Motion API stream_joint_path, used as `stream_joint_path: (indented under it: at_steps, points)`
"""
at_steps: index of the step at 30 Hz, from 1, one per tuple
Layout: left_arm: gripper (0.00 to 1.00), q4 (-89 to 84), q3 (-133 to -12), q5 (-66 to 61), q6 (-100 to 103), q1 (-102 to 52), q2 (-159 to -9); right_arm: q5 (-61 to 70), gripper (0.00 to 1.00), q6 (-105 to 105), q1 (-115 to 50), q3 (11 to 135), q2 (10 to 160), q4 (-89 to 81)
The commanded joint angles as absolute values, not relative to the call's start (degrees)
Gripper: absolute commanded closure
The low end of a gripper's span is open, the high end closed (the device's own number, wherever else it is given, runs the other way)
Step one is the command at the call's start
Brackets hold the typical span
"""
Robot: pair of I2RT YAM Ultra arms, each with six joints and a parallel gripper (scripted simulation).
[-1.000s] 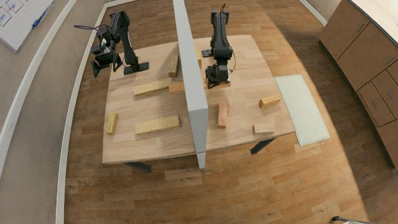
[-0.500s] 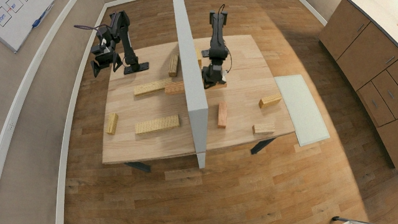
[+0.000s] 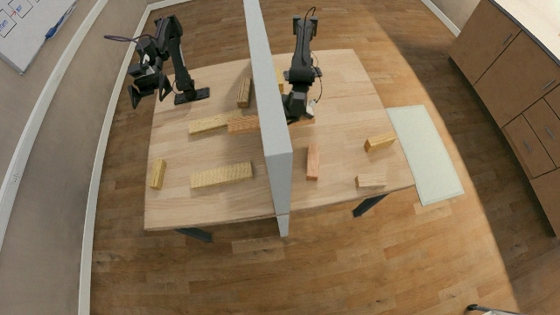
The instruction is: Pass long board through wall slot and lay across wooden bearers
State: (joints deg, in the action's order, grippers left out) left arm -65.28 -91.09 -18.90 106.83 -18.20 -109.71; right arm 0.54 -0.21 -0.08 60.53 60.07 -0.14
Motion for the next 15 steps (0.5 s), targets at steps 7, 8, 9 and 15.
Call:
stream_joint_path:
  at_steps: [7, 8, 9, 15]
  points:
    - [1.00, -64.64, -94.45, -20.19, 107.01, -16.95, -107.37, -0.03, 0.00, 0.09, 0.07, 63.00, 58.89, -0.55]
    - [1.00, -64.62, -94.41, -20.22, 107.02, -17.12, -107.37, -0.03, 0.00, 0.09, 0.07, 63.00, 58.89, -0.55]
    - [1.00, -64.58, -94.43, -20.20, 107.08, -17.82, -107.33, -0.03, 0.00, 0.09, 0.07, 63.00, 58.89, -0.55]
    - [1.00, -64.31, -94.15, -20.16, 107.24, -17.80, -107.09, -0.03, 0.00, 0.09, 0.07, 63.00, 58.89, -0.55]
